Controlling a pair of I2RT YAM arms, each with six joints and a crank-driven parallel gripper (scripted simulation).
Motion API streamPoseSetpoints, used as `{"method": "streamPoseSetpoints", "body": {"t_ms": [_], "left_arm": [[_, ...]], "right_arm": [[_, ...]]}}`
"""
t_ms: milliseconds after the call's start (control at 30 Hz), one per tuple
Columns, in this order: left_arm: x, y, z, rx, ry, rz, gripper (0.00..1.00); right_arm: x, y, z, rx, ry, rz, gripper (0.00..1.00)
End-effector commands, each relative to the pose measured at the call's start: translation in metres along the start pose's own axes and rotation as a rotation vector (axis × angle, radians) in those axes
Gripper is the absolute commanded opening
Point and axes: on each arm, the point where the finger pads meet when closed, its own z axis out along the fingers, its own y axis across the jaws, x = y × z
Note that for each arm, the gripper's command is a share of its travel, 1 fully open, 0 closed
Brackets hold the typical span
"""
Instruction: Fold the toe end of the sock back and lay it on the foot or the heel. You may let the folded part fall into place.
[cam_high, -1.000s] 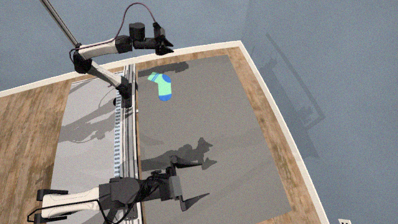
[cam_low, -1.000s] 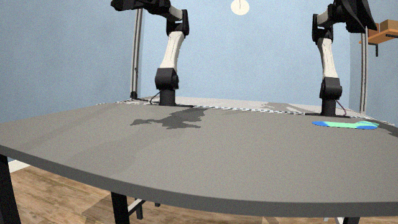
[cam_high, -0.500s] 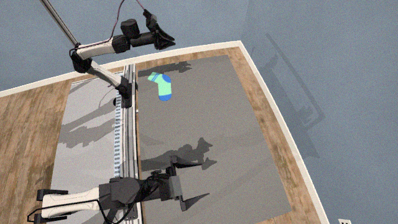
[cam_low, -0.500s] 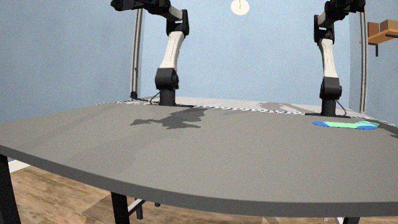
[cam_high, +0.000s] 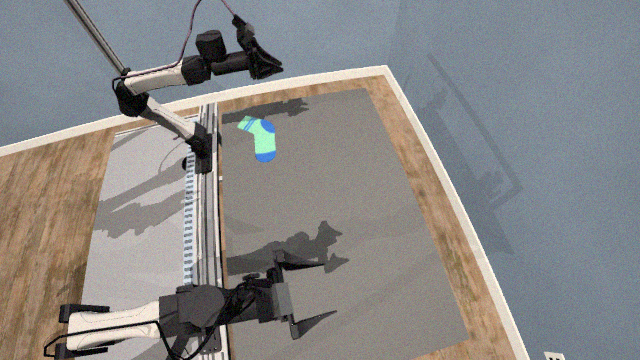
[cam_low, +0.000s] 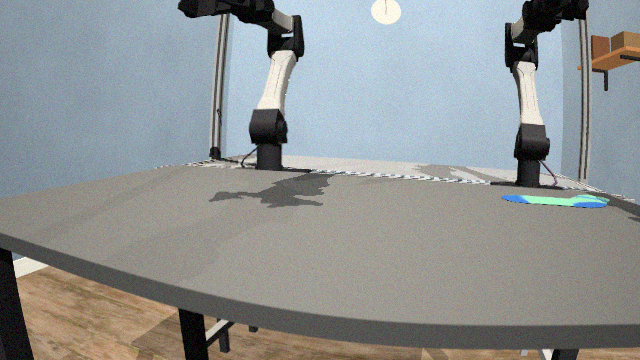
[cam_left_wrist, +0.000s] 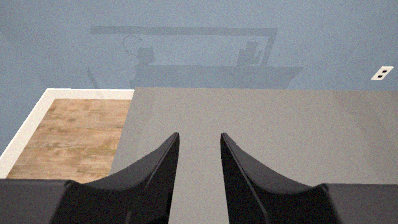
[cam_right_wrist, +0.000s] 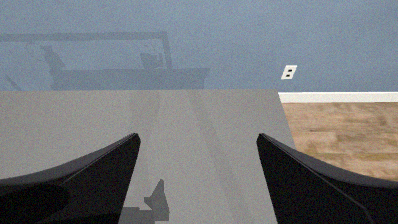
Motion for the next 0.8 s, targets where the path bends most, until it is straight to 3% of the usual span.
{"method": "streamPoseSetpoints", "body": {"t_ms": [0,233,667,767], "left_arm": [[0.024,-0.009,0.001,0.009,0.123,-0.028,0.34],[0.054,-0.022,0.004,0.026,0.265,-0.053,0.34],[0.141,-0.058,-0.007,0.056,0.669,-0.078,0.34],[0.147,-0.062,-0.009,0.064,0.702,-0.080,0.34]], "right_arm": [[-0.007,0.002,-0.001,-0.005,-0.020,-0.002,1.00],[-0.007,0.002,-0.001,-0.005,-0.020,-0.002,1.00],[-0.007,0.002,-0.001,-0.005,-0.020,-0.002,1.00],[-0.007,0.002,-0.001,-0.005,-0.020,-0.002,1.00]]}}
